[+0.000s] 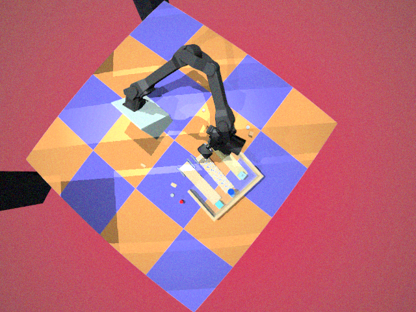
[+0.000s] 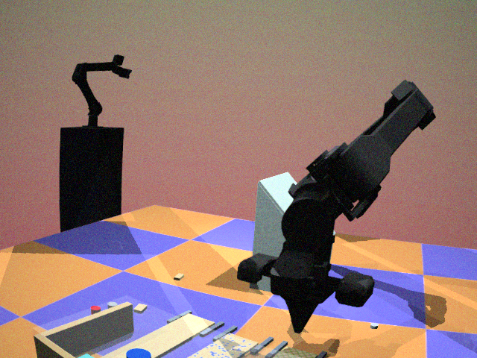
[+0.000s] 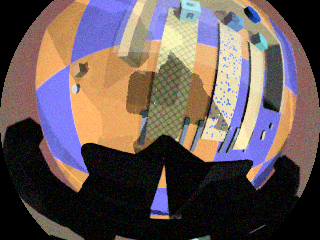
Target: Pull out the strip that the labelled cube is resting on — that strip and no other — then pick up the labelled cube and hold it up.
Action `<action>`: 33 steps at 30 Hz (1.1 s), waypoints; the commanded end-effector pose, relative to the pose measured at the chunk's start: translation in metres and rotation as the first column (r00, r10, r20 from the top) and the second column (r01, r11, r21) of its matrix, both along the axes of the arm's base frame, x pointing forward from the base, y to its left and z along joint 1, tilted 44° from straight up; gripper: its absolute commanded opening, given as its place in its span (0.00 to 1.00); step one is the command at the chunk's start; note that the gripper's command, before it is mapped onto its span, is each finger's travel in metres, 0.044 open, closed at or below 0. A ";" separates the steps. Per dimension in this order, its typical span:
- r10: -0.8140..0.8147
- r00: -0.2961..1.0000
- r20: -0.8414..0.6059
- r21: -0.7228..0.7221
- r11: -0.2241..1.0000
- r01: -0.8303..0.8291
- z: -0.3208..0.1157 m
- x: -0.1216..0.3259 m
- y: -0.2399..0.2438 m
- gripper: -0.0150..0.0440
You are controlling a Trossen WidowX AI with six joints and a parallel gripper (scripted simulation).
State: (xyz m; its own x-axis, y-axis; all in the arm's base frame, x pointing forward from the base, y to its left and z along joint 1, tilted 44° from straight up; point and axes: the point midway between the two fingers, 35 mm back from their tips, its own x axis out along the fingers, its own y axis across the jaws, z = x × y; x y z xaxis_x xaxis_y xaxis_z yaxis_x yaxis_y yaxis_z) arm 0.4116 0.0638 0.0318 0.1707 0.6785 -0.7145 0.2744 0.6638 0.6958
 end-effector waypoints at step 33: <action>-0.005 1.000 -0.005 0.001 1.000 0.005 -0.035 0.004 0.034 0.25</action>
